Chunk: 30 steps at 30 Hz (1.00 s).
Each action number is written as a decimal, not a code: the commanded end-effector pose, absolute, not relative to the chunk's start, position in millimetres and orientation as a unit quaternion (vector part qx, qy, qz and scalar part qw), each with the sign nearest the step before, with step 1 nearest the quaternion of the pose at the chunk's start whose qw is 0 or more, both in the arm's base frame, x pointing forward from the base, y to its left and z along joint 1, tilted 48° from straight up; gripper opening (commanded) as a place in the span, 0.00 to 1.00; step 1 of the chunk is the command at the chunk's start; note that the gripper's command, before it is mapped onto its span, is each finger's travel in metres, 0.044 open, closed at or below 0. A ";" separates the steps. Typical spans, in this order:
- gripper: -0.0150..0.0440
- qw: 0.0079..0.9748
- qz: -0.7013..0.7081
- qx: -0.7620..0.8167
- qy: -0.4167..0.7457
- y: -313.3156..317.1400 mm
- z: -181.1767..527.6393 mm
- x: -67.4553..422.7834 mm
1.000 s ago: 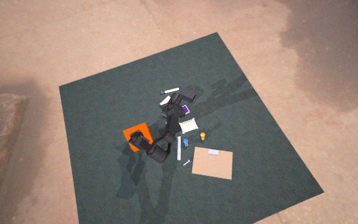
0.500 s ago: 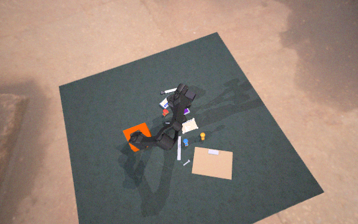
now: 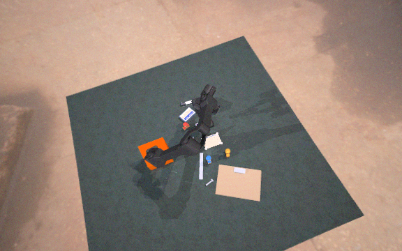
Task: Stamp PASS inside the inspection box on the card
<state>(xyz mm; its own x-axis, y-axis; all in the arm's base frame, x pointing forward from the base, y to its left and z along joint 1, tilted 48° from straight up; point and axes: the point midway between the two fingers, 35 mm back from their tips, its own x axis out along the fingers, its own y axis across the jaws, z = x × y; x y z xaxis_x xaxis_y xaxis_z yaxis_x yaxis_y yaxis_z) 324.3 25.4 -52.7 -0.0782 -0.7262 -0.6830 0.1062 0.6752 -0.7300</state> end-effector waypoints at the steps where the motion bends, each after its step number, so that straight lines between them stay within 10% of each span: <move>1: 0.25 0.636 -0.327 -0.235 0.658 28.3 -57.8 329.5; 30: 0.25 0.636 -0.327 -0.234 0.658 15.5 -70.1 329.1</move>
<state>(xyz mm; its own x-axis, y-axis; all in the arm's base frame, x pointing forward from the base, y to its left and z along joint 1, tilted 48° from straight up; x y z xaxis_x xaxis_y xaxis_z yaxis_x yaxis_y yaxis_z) 329.5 17.4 -67.8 -0.0820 -0.7229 -0.6861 0.1121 0.6773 -0.7271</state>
